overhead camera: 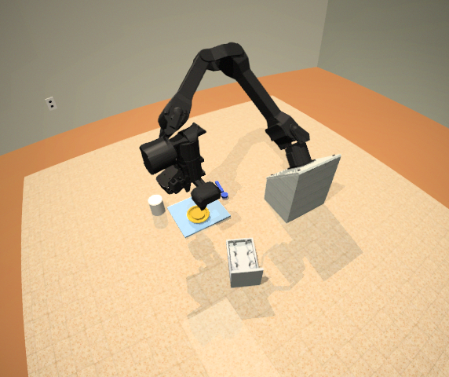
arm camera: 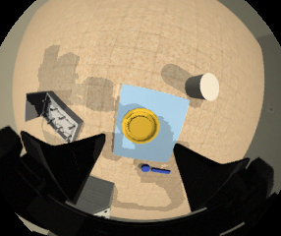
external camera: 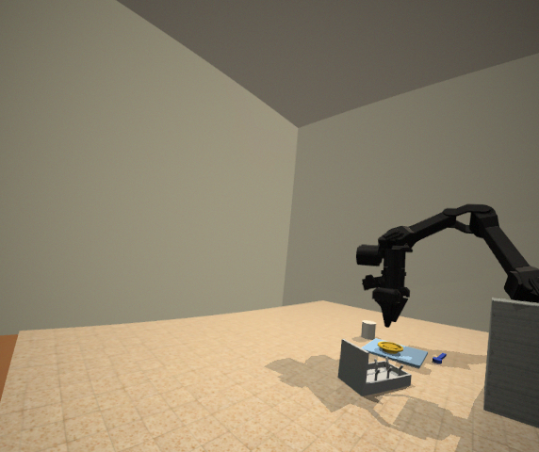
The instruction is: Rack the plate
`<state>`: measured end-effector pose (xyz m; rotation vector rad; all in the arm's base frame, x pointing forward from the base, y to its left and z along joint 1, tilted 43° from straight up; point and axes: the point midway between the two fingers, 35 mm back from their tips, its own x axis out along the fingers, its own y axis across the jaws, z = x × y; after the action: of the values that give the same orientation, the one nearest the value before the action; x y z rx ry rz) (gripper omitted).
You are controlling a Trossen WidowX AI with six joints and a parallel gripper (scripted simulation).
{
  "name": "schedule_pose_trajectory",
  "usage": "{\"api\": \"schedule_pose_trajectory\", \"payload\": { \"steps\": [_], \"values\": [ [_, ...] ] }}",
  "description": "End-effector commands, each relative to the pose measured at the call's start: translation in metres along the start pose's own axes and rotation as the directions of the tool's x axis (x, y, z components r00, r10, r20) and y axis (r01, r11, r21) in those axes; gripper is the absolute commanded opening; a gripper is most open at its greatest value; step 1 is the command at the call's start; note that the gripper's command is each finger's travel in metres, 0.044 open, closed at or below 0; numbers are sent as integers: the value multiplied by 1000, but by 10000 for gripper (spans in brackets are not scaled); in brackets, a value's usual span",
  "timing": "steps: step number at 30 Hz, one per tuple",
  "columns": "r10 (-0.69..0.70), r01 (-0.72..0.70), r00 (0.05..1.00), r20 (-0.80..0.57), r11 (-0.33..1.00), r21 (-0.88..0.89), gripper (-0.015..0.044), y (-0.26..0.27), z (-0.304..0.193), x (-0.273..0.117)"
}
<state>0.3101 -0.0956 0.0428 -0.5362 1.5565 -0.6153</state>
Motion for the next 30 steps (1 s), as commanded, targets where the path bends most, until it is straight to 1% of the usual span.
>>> {"api": "schedule_pose_trajectory", "payload": {
  "steps": [1,30],
  "values": [
    [-11,11,1000,9,1000,-10,400,0,-1,13],
    [-11,11,1000,9,1000,-10,400,0,-2,55]
  ]
}}
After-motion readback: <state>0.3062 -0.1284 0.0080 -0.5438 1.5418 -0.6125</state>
